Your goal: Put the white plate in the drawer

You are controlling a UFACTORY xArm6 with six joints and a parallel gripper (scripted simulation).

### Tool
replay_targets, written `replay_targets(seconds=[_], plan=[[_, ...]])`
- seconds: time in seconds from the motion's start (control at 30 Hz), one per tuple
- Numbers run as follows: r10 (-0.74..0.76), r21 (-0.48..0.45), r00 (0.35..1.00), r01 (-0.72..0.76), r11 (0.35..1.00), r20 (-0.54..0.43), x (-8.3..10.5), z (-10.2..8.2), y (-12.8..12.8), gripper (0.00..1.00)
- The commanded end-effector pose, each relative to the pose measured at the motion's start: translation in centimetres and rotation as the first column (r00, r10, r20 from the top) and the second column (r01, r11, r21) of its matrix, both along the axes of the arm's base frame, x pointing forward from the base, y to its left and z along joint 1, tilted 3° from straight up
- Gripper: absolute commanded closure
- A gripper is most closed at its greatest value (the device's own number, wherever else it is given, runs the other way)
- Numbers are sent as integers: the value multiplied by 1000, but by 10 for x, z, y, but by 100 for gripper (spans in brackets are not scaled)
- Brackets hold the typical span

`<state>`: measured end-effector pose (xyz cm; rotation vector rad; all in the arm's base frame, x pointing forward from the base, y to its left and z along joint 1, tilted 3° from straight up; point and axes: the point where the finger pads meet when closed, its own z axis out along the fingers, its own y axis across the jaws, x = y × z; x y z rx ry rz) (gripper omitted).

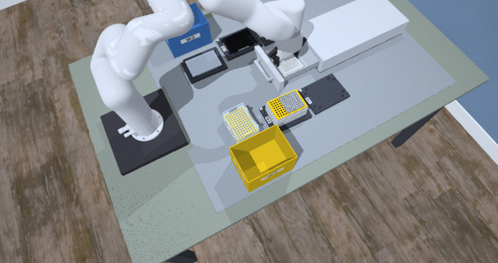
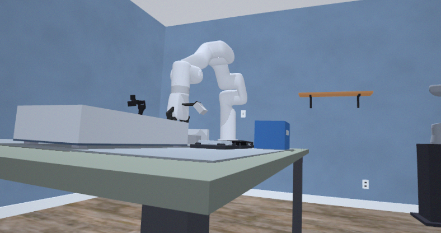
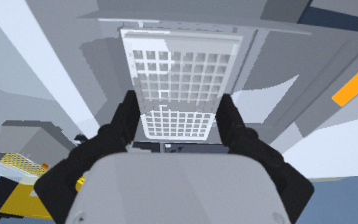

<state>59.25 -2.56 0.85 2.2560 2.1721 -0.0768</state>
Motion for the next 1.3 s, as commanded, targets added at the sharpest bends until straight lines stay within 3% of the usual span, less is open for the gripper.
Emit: replay_targets(seconds=[0.0,1.27], plan=[[0,0,1000,0,1000,5,2,2,0,100],[0,0,1000,0,1000,5,2,-1,0,100]])
